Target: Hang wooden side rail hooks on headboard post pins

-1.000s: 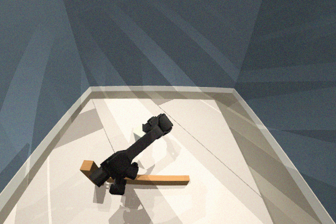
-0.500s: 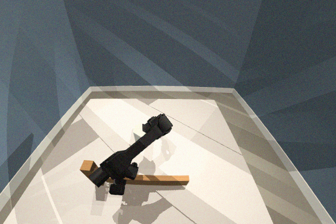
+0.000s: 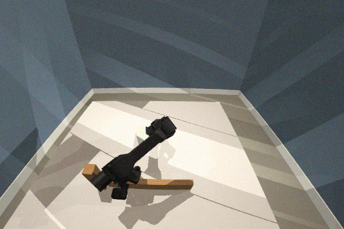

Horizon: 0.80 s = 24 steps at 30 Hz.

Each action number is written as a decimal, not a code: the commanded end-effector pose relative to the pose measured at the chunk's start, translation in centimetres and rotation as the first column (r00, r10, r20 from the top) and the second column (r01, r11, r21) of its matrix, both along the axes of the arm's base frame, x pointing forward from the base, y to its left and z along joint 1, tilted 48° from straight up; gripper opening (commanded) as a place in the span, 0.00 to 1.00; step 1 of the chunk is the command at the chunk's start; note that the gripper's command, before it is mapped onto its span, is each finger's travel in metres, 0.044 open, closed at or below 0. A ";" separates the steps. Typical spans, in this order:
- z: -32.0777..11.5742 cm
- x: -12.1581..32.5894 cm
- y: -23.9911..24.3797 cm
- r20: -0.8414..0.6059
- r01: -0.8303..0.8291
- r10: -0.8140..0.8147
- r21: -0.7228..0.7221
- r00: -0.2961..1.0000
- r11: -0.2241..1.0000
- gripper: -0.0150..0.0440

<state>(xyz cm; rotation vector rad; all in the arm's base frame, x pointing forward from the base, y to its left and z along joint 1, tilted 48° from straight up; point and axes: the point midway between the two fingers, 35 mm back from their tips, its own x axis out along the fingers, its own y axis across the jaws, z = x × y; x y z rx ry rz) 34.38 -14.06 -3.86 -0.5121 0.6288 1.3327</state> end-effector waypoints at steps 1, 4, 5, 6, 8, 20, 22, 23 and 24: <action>0.2 0.0 -0.8 0.010 0.012 -0.012 -0.008 1.000 1.000 0.25; 0.2 -0.1 -0.9 0.010 0.012 -0.012 -0.008 1.000 1.000 0.25; 0.2 -0.1 -0.9 0.010 0.012 -0.012 -0.008 1.000 1.000 0.25; 0.2 -0.1 -0.9 0.010 0.012 -0.012 -0.008 1.000 1.000 0.25; 0.2 -0.1 -0.9 0.010 0.012 -0.012 -0.008 1.000 1.000 0.25; 0.0 -0.3 -0.8 0.010 0.012 -0.012 -0.008 1.000 1.000 0.25; -0.1 -0.3 -0.8 0.010 0.012 -0.012 -0.008 1.000 1.000 0.25; -0.1 -0.3 -0.8 0.010 0.012 -0.012 -0.008 1.000 1.000 0.25; -0.1 -0.3 -0.8 0.010 0.012 -0.012 -0.008 1.000 1.000 0.25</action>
